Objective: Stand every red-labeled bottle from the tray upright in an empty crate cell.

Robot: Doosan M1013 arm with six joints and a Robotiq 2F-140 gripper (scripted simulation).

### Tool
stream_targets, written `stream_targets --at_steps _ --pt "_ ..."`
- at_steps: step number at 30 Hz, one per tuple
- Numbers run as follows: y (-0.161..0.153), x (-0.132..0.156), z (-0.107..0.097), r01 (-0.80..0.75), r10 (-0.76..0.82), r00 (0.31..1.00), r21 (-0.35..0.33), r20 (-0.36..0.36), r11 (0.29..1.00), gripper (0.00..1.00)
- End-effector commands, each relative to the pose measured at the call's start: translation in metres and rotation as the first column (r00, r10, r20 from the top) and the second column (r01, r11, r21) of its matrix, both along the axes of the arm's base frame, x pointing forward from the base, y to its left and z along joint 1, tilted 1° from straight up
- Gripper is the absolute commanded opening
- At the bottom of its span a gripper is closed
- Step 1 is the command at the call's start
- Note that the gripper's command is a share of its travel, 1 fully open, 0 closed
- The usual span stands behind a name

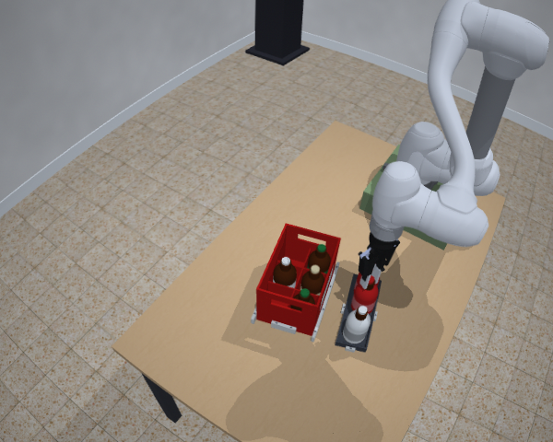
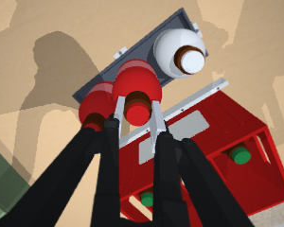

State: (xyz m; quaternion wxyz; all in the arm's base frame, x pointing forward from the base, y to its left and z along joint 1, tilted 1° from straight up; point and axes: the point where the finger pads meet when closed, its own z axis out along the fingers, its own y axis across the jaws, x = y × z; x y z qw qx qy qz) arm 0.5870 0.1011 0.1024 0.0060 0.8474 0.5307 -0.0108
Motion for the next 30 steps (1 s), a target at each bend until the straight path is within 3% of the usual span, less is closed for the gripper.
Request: stream_targets --at_steps 1,30 --pt "0.000 0.000 0.000 0.000 0.000 1.000 0.000 0.000 1.000 0.00" --pt "0.001 0.000 0.023 0.000 0.000 1.000 0.000 0.000 1.000 0.00"
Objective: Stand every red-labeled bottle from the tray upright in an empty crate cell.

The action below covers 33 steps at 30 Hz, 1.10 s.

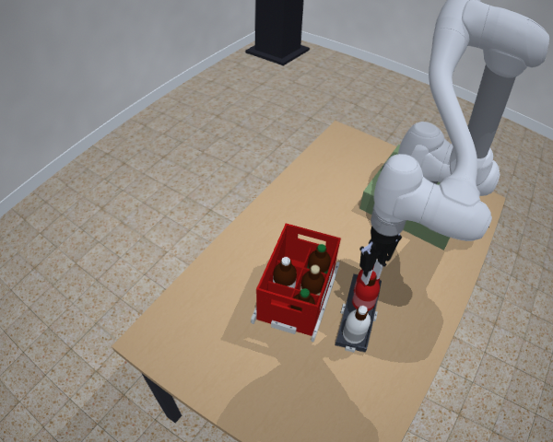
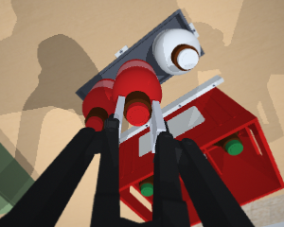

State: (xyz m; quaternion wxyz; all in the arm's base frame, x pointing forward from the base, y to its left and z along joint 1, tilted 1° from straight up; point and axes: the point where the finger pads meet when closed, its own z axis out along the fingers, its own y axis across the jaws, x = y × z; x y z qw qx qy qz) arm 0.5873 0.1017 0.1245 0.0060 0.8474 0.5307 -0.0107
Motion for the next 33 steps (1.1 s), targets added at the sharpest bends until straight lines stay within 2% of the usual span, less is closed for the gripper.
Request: stream_targets --at_steps 1,16,33 --pt "0.000 0.000 0.001 0.000 0.000 1.000 0.000 0.000 1.000 0.00" --pt "0.000 0.000 0.015 0.000 0.000 1.000 0.000 0.000 1.000 0.00" --pt "0.000 0.000 0.018 0.000 0.000 1.000 0.000 0.000 1.000 0.00"
